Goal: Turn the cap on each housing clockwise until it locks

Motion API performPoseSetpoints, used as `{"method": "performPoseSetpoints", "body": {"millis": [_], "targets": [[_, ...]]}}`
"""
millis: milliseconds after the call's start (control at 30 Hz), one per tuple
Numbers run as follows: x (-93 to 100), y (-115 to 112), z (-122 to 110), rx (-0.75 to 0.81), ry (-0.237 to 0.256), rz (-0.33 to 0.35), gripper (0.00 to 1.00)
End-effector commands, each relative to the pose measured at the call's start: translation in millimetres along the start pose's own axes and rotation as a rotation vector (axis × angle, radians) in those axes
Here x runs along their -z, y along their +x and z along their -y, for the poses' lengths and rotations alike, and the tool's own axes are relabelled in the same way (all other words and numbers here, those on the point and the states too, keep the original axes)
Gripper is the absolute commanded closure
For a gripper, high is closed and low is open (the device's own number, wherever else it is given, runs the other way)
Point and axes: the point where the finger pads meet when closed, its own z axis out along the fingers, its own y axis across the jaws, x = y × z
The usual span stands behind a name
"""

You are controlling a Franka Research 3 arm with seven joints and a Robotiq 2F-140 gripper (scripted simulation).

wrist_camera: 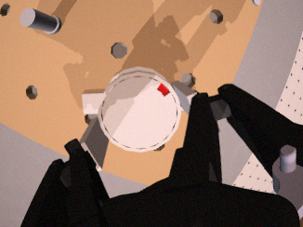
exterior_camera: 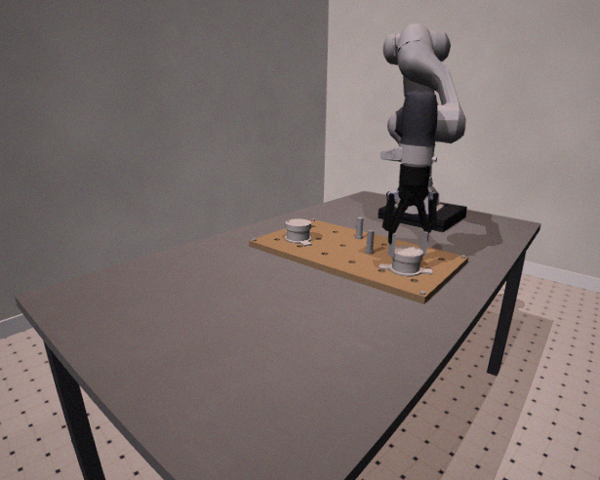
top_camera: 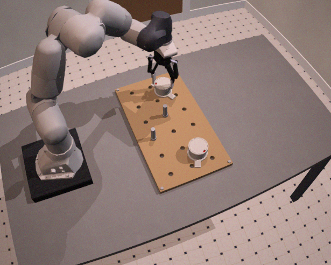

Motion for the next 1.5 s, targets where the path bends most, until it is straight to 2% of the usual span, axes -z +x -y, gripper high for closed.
{"method": "performPoseSetpoints", "body": {"millis": [0,1467], "targets": [[-1.1,-0.2,-1.1,-0.048,0.000,-0.001,0.90],[-1.1,-8.8,8.9,-0.048,0.000,-0.001,0.90]]}}
